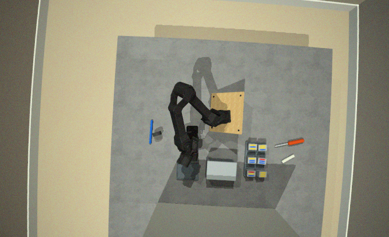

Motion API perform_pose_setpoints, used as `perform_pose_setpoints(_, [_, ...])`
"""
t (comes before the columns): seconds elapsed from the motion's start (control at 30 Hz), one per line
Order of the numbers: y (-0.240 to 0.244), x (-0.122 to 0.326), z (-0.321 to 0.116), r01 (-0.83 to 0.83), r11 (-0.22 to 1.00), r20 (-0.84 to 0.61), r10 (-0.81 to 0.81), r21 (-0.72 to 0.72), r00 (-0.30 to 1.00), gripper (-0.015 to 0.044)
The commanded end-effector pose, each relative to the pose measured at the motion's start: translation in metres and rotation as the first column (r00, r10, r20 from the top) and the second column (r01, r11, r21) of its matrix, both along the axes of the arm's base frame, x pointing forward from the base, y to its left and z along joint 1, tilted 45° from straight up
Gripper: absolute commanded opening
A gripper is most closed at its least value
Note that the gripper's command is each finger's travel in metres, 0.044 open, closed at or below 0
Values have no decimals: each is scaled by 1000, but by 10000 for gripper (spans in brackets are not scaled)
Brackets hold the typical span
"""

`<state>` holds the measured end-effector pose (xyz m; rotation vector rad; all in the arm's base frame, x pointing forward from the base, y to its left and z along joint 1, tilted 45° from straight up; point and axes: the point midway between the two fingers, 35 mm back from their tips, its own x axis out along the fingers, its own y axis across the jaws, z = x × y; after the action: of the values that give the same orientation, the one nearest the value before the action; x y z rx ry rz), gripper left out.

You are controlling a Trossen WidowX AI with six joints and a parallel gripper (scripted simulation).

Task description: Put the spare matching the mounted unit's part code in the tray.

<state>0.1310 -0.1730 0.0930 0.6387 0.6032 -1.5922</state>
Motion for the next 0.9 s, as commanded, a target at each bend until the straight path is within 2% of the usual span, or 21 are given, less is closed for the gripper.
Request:
perform_pose_setpoints(0.0, [0, 0, 0, 1, 1000, 1, -1, 0, 1000, 0])
perform_pose_setpoints(0.3, [4, 2, 3, 1, 1000, 2, -1, 4, 1000, 0])
perform_pose_setpoints(0.87, [50, 8, 47, -1, 1000, 2, 1, 12, 1000, 0])
